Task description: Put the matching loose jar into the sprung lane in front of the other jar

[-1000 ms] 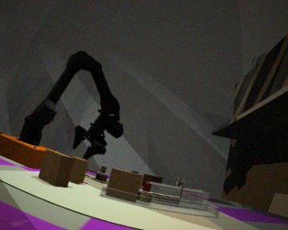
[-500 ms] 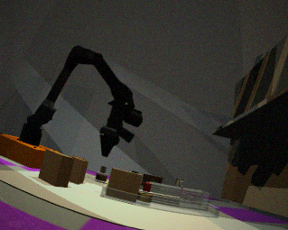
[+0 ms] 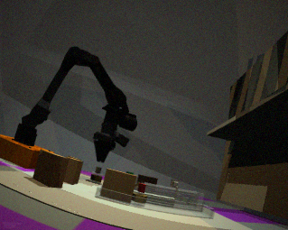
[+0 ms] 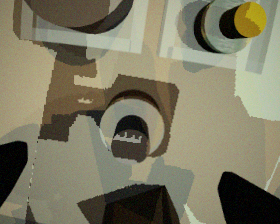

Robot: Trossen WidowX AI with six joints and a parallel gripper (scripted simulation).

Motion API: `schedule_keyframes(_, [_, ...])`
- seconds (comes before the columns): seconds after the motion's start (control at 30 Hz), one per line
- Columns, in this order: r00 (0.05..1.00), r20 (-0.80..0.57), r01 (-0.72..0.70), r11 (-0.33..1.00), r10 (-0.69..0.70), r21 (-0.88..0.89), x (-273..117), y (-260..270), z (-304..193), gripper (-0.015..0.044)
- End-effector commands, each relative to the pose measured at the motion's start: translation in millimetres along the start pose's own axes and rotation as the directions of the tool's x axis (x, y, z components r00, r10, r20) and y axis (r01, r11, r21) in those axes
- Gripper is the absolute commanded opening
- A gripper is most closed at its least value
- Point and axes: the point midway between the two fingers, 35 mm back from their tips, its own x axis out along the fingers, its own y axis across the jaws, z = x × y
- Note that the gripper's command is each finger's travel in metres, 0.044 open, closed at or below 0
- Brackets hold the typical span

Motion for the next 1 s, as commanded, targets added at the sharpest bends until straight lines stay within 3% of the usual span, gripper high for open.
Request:
schedule_keyframes(0.0, [1.000, -0.004, 0.008, 1.000, -0.008, 0.003, 15.2, -1.7, 0.0, 0.0440])
schedule_keyframes(0.97, [1.000, -0.004, 0.008, 1.000, -0.008, 0.003, 60.8, -1.7, -0.4, 0.0440])
